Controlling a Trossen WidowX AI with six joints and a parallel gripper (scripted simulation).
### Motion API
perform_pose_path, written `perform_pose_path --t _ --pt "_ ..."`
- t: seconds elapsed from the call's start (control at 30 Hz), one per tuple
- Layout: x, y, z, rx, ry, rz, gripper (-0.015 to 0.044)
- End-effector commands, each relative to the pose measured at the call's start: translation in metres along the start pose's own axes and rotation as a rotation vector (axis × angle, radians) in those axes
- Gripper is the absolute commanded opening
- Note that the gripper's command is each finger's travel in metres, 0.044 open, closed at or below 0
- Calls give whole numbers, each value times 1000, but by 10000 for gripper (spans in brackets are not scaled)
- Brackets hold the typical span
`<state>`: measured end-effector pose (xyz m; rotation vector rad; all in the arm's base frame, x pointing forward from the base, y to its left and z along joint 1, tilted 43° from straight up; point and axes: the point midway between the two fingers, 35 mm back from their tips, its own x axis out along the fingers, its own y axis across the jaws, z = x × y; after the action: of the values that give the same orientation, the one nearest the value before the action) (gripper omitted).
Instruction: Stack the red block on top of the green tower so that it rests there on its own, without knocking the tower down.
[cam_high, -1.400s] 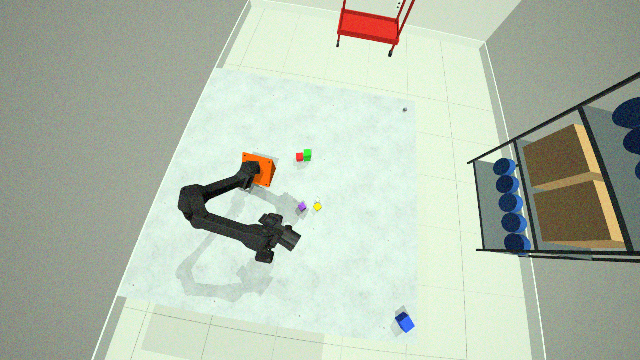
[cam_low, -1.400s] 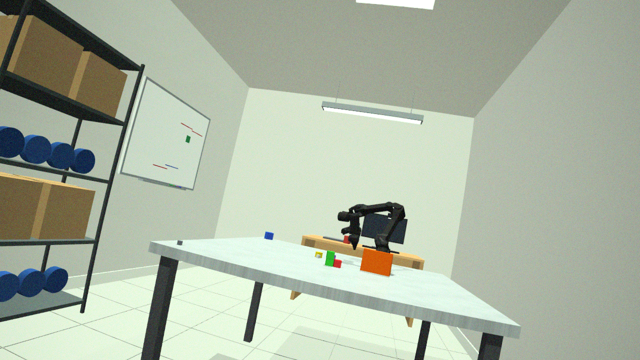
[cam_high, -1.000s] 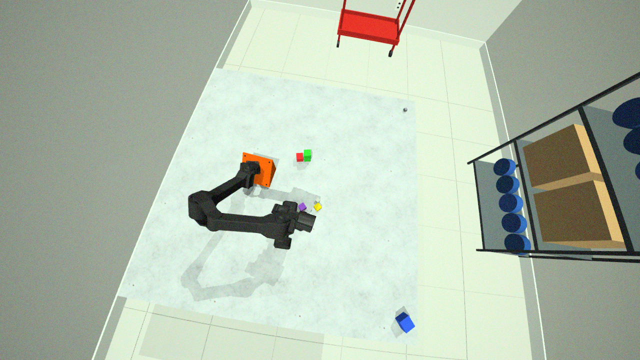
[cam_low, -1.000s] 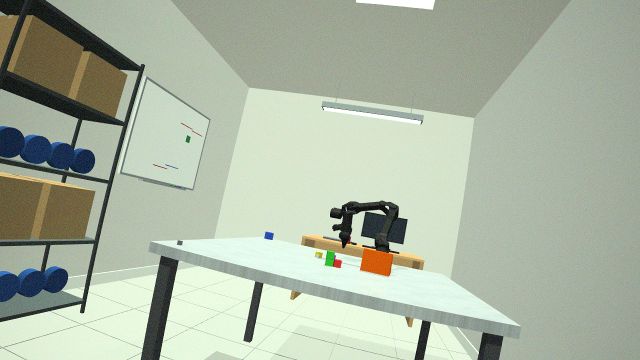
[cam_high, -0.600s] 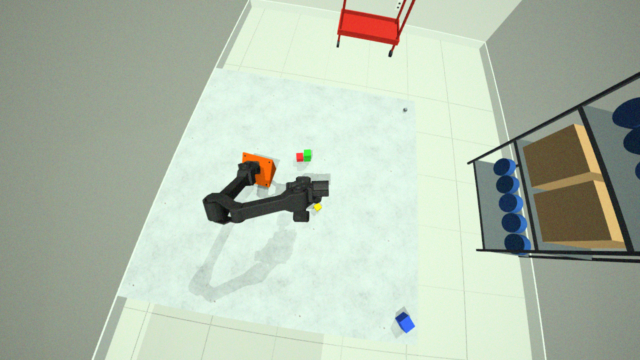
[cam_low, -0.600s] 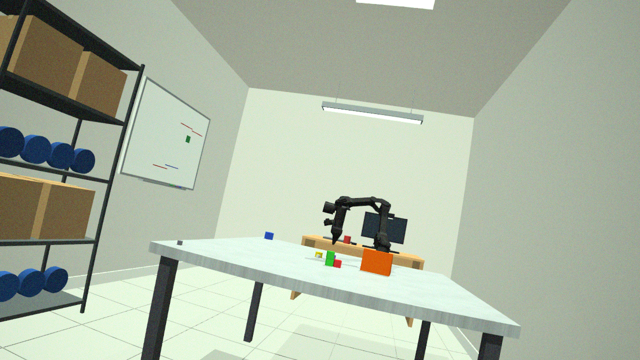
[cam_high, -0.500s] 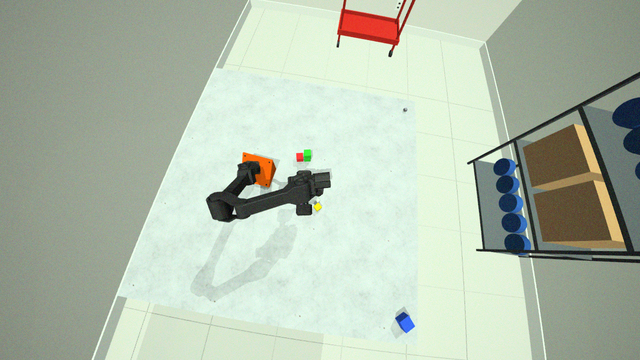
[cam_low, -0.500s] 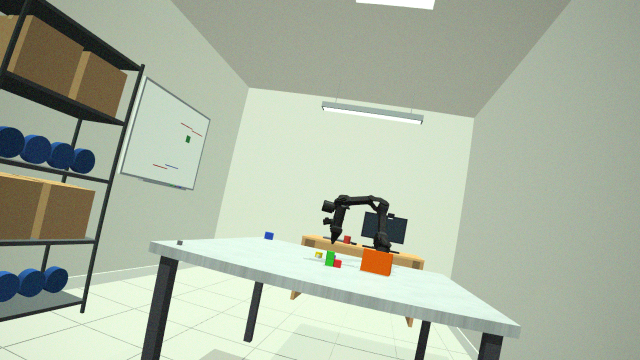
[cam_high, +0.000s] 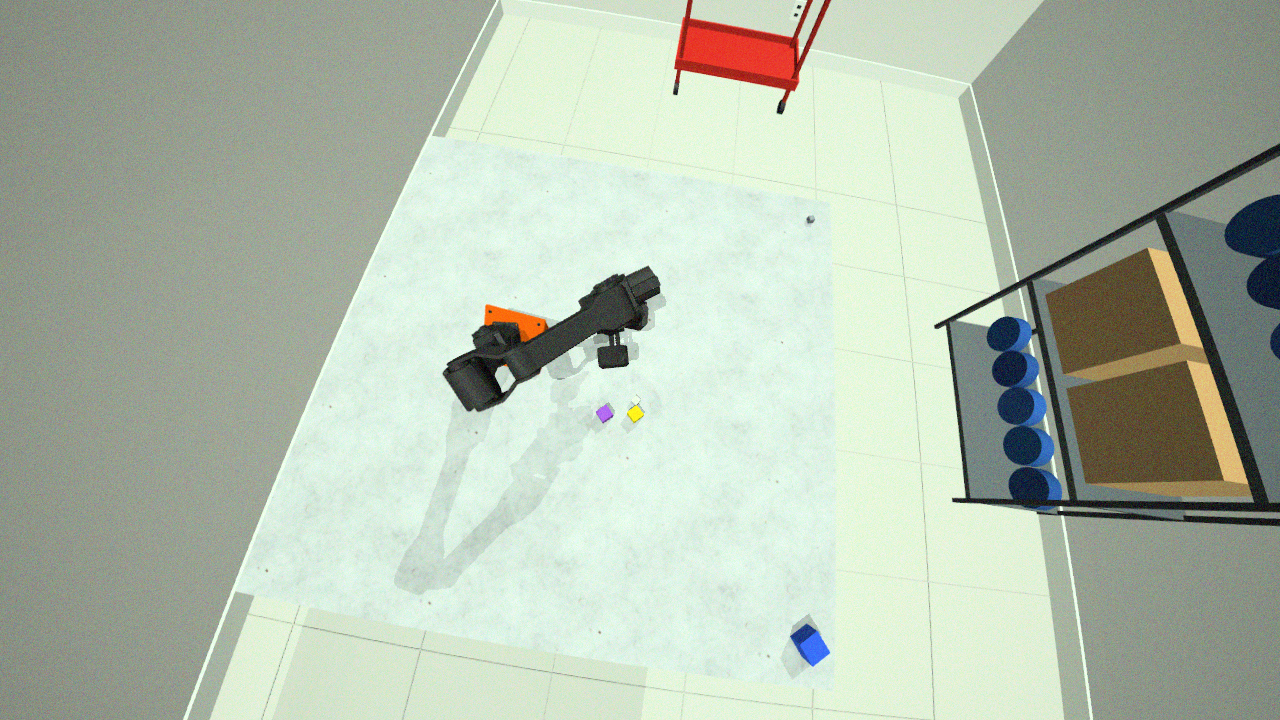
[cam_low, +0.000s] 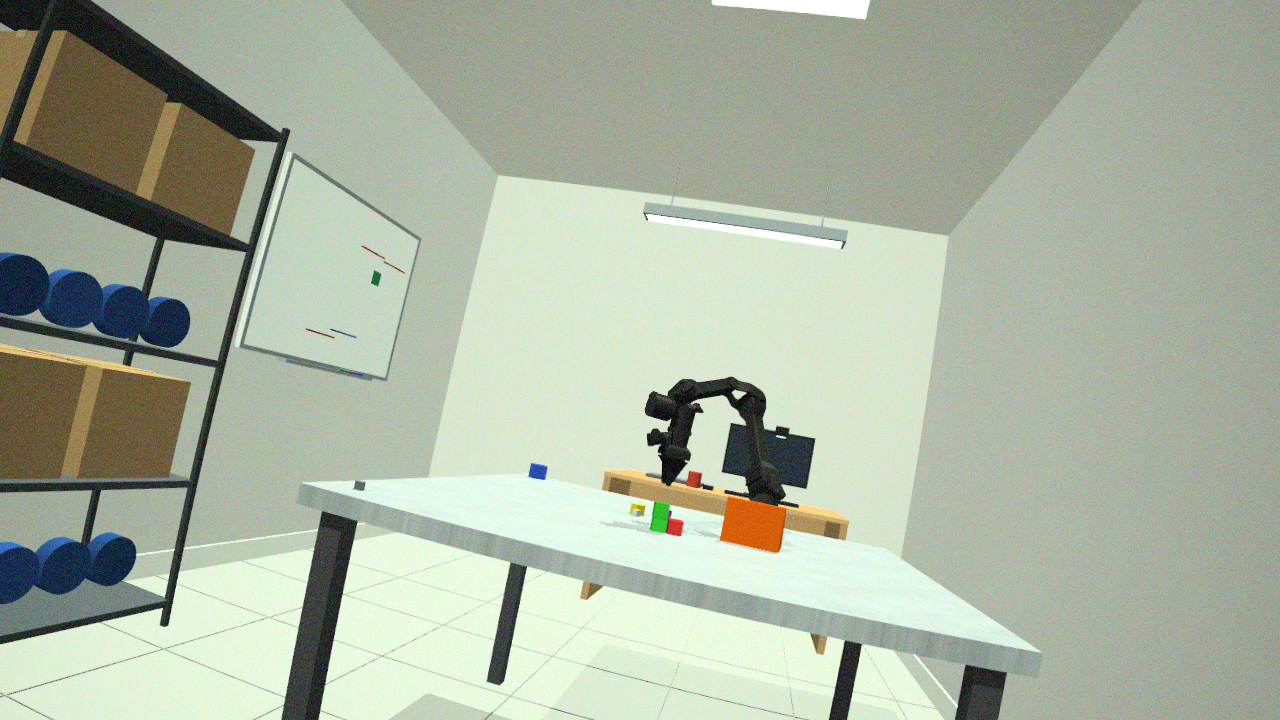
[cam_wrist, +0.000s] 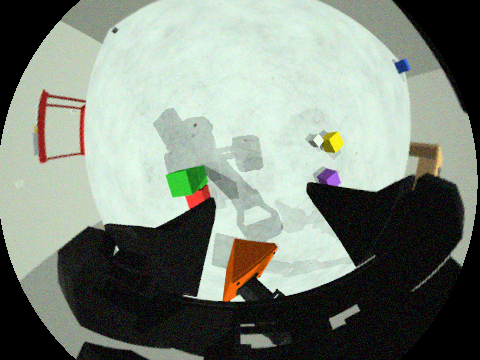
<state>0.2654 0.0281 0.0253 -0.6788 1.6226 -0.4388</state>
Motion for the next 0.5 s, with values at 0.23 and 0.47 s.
perform_pose_path --t 0.23,0.47 --pt "4 96 -29 -3 58 7 440" --pt "4 104 -31 0 66 2 440"
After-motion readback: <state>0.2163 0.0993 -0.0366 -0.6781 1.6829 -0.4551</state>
